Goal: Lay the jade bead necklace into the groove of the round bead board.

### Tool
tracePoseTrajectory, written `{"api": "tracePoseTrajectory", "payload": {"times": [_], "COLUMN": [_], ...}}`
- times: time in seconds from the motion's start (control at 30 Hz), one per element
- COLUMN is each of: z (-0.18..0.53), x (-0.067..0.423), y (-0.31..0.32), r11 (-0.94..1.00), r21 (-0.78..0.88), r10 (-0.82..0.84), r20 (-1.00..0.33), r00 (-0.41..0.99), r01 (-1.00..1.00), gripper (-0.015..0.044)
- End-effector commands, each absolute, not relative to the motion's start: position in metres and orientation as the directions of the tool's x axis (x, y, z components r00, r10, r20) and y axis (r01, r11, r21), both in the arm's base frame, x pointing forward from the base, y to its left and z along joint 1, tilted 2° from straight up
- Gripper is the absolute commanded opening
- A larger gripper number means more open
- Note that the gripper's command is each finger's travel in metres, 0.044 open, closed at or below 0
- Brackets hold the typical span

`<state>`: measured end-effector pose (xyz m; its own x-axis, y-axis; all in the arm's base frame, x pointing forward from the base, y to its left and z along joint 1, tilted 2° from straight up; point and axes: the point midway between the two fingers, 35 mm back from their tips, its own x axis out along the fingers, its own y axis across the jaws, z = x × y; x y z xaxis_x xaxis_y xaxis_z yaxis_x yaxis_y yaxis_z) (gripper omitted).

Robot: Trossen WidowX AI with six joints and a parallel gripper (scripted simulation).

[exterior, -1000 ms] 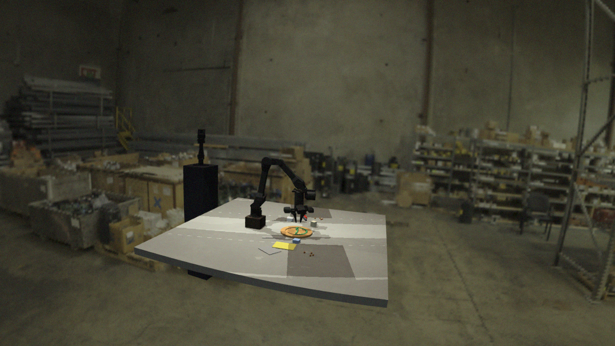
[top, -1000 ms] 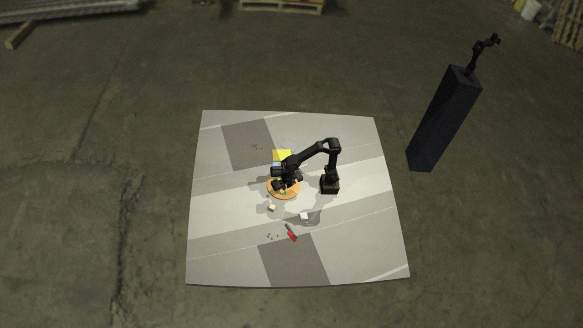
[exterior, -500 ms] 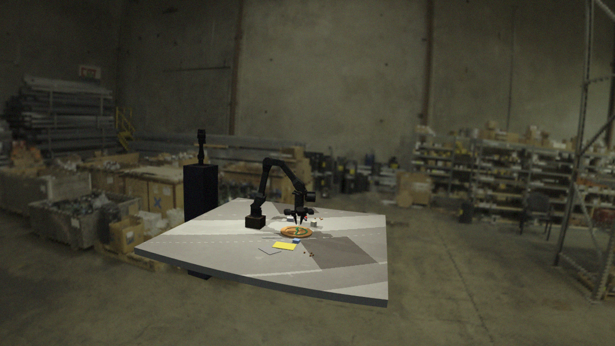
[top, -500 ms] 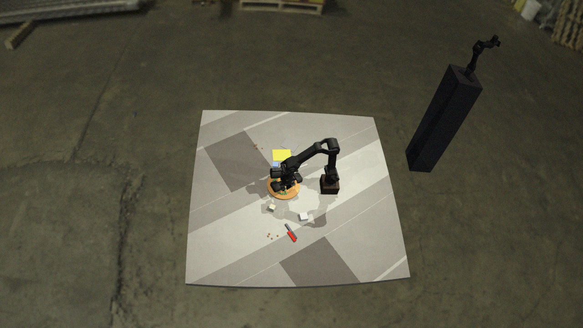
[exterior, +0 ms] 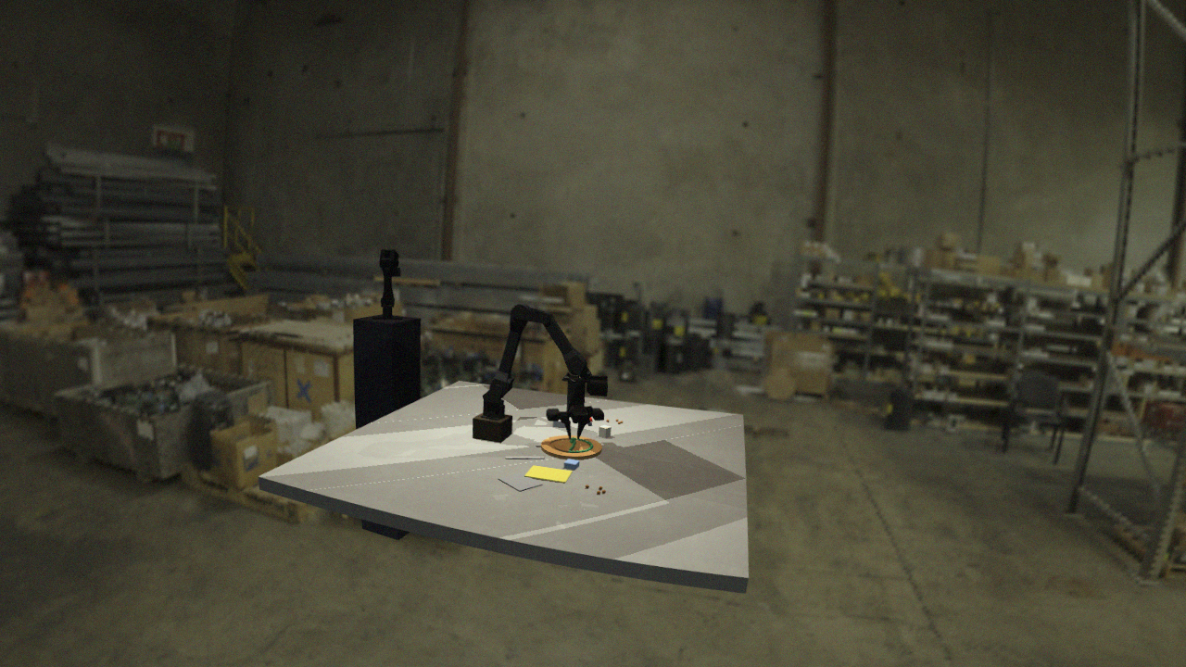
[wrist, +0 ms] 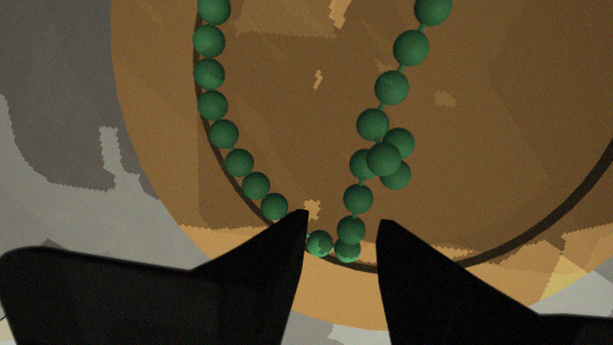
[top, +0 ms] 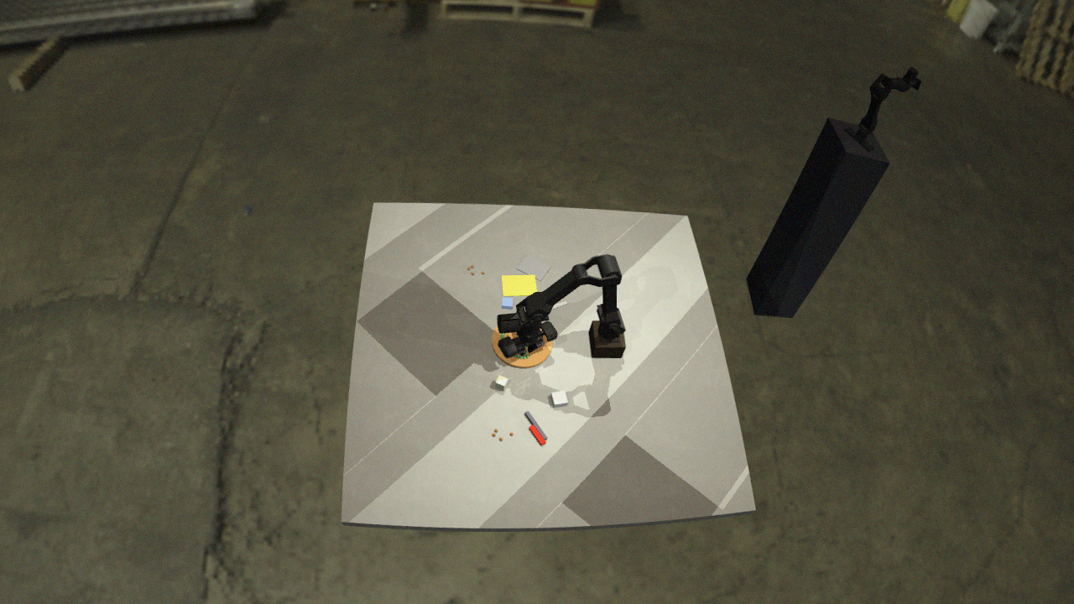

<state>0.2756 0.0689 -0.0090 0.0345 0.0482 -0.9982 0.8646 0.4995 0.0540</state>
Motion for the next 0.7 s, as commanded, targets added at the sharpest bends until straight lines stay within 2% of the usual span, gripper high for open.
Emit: {"api": "tracePoseTrajectory", "payload": {"times": [0.0, 0.67], "z": [-0.0128, -0.01], "x": [0.2727, 0.2751], "y": [0.0685, 0.0689], "r11": [0.497, 0.5], "r21": [0.045, 0.052], "r10": [0.046, 0.048], "r20": [-0.999, -0.998], "r00": [0.026, 0.033], "r01": [0.867, 0.865], "gripper": [0.012, 0.0]}}
